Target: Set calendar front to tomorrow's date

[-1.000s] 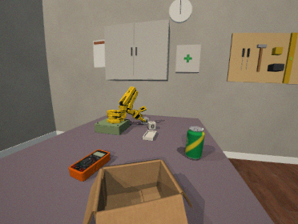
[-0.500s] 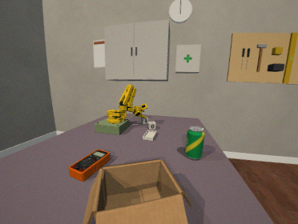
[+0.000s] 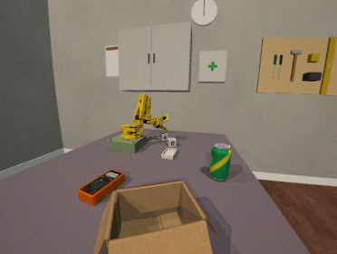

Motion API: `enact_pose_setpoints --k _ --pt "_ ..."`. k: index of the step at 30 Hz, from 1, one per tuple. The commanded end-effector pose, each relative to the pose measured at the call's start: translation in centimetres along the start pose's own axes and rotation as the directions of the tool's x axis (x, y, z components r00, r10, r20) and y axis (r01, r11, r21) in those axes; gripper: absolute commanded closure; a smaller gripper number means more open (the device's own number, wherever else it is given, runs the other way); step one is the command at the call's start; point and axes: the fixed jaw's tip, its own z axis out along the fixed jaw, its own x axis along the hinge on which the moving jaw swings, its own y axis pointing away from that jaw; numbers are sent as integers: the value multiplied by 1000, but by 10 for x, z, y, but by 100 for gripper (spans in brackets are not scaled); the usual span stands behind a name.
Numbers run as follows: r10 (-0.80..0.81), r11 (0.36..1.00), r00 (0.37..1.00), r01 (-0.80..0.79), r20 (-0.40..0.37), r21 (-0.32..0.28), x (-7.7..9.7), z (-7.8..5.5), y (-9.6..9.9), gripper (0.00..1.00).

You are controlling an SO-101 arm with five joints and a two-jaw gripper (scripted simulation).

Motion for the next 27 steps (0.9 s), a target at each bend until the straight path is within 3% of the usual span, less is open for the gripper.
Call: enact_pose_setpoints --k 1,3,27 --pt "-68 991 993 78 -95 110 0 25 5 65" --pt "-99 985 988 115 -121 133 1 30 4 65" --pt "-254 941 940 295 -228 166 1 34 3 65"
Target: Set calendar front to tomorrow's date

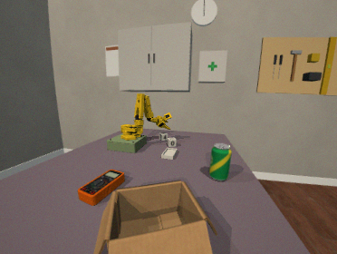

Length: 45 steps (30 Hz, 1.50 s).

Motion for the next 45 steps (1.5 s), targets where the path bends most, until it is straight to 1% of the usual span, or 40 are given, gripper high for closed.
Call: enact_pose_setpoints --k 1,14,16,17,27,33,34,45 --pt "-113 988 984 126 -140 90 -4 7 6 65" --pt "-192 970 959 217 -207 107 -6 1 8 65" --pt "-192 970 959 217 -207 107 -6 1 8 65" --pt "-207 965 953 236 -222 113 -6 0 9 65" --pt "-261 946 926 302 -274 120 -8 -7 11 65" --pt "-282 936 913 329 -295 122 -8 -9 11 65" --pt "-297 929 903 348 -310 124 -9 -11 12 65" --pt "-346 901 865 414 -365 127 -11 -17 14 65"
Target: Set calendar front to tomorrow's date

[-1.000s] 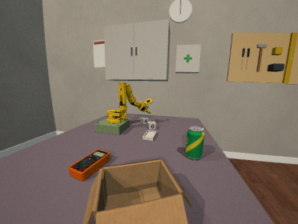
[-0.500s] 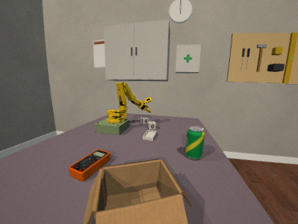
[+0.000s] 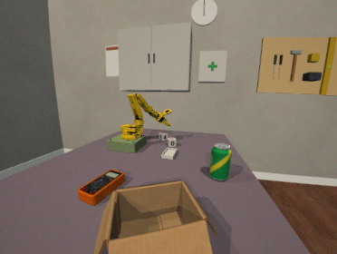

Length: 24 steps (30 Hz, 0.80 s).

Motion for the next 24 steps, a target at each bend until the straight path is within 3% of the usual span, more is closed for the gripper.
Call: enact_pose_setpoints --k 1,11,24 --pt "-106 992 980 115 -167 42 -8 -10 5 65" --pt "-150 985 964 166 -220 56 -8 -13 5 65" --pt "-160 976 931 198 -328 86 10 -9 -4 65"
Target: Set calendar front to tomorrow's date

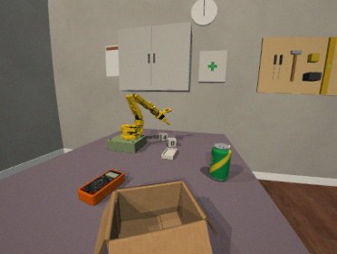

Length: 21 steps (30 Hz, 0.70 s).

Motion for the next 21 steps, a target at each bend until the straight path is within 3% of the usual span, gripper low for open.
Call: enact_pose_setpoints --k 1,15,21 --pt "-59 997 980 67 -190 41 9 1 -3 65" --pt "-77 992 947 105 -312 73 23 2 -9 65" --pt "-93 985 904 144 -418 93 33 3 -13 65"
